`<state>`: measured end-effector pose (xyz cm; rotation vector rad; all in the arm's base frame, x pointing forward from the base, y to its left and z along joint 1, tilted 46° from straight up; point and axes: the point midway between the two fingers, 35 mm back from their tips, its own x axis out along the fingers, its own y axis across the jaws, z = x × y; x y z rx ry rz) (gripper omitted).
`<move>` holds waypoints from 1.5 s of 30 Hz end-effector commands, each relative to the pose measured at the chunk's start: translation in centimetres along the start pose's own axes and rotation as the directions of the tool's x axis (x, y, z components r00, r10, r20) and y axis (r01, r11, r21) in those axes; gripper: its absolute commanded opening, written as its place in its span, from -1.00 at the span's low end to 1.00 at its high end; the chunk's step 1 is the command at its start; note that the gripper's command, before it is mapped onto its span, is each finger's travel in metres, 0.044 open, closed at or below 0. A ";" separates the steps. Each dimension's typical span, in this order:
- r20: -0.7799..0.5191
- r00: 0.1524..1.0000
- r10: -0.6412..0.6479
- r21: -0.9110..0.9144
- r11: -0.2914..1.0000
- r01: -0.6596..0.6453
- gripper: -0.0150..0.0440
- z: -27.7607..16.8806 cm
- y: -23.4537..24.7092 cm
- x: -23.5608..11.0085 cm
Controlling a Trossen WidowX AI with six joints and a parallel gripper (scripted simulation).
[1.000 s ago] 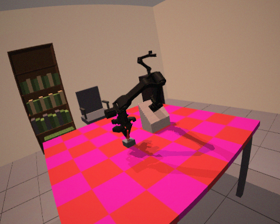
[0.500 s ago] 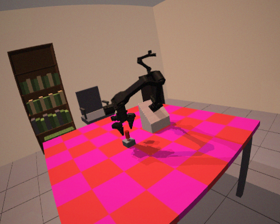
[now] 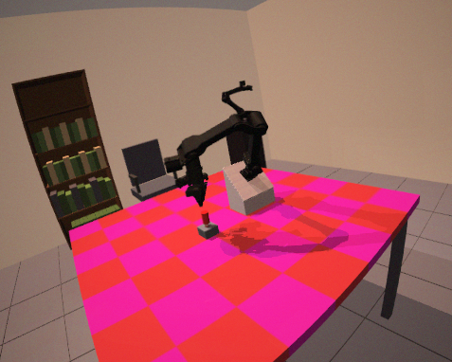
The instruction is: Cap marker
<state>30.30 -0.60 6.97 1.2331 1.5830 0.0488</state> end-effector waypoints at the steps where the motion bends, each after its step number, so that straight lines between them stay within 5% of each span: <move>1: 0.003 1.000 0.003 -0.434 0.901 -0.001 0.02 -0.1 0.1 0.3; 7: 0.003 1.000 0.003 -0.640 0.768 -0.001 -0.49 -0.2 0.1 0.5; 45: 0.002 1.000 0.005 -0.641 0.768 -0.002 -0.49 -0.1 0.1 4.5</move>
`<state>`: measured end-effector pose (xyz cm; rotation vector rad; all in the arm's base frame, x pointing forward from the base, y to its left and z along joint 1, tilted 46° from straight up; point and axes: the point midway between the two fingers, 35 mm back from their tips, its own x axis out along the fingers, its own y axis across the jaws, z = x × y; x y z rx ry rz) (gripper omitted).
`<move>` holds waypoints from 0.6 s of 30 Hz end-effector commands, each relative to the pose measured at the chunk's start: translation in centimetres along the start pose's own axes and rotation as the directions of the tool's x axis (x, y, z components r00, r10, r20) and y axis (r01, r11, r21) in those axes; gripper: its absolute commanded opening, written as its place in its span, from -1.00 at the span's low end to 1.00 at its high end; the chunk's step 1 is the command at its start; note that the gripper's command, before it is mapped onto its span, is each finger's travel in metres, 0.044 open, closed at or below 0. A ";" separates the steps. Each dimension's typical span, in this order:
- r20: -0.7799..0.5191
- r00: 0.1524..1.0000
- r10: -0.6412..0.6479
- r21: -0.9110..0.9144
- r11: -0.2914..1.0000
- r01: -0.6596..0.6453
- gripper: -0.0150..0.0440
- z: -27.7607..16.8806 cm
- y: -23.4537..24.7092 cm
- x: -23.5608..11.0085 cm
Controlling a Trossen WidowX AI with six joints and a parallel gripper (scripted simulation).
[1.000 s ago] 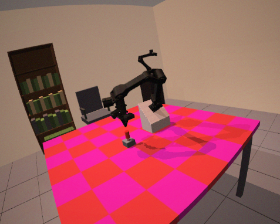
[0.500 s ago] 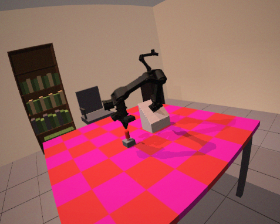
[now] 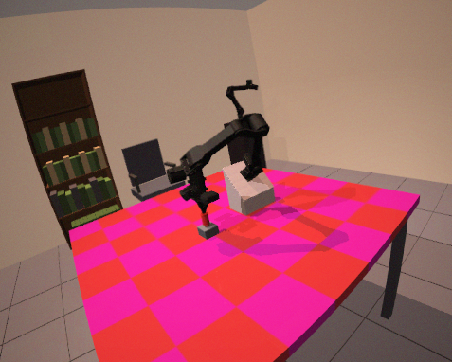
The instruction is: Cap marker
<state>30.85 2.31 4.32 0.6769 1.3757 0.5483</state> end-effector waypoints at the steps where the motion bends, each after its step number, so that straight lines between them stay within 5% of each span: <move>1: 0.000 1.000 0.000 0.000 1.000 0.000 -0.49 0.0 0.0 0.0; 7: 0.000 1.000 -0.001 0.000 1.000 0.001 -0.49 0.0 0.0 -0.2; 13: -0.002 1.000 -0.005 0.003 1.000 0.005 -0.49 0.2 -0.2 -8.0; 18: -0.002 1.000 -0.003 0.003 1.000 0.003 -0.40 0.0 -0.1 -8.9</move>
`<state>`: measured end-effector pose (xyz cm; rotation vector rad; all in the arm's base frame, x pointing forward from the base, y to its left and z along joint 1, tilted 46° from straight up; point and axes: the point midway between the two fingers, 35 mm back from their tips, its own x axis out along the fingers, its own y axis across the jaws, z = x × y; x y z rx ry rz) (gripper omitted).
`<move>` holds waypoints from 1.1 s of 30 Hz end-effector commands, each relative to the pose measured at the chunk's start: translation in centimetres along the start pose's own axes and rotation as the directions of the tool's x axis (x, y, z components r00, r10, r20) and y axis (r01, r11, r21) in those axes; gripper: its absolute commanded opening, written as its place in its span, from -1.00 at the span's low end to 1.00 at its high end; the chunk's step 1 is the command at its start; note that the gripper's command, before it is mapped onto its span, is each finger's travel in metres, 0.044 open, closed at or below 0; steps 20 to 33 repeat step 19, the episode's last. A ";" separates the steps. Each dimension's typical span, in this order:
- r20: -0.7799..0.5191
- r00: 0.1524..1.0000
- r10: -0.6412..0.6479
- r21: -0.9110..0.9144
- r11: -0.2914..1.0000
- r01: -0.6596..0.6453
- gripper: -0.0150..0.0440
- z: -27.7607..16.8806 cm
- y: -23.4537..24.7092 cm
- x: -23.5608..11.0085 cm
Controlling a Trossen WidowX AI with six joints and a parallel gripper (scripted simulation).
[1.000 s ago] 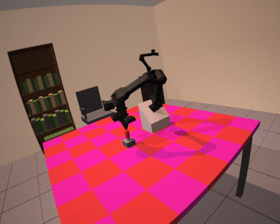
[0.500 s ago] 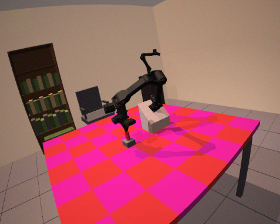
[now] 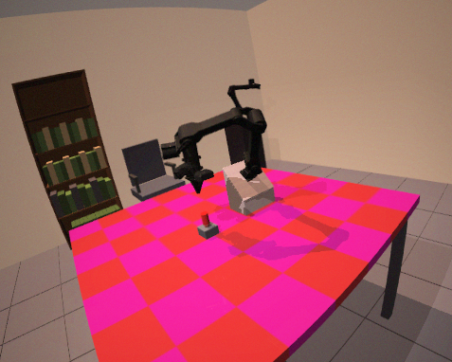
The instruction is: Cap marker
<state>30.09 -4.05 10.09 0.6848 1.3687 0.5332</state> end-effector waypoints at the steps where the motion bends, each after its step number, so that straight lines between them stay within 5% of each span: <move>1: -0.015 1.000 0.001 -0.007 1.000 -0.001 -0.31 -0.3 0.2 -0.3; 16: -0.015 1.000 0.001 -0.007 1.000 -0.001 1.00 -0.3 0.2 -0.3; 33: -0.015 1.000 0.001 -0.007 1.000 -0.001 1.00 -0.3 0.2 -0.3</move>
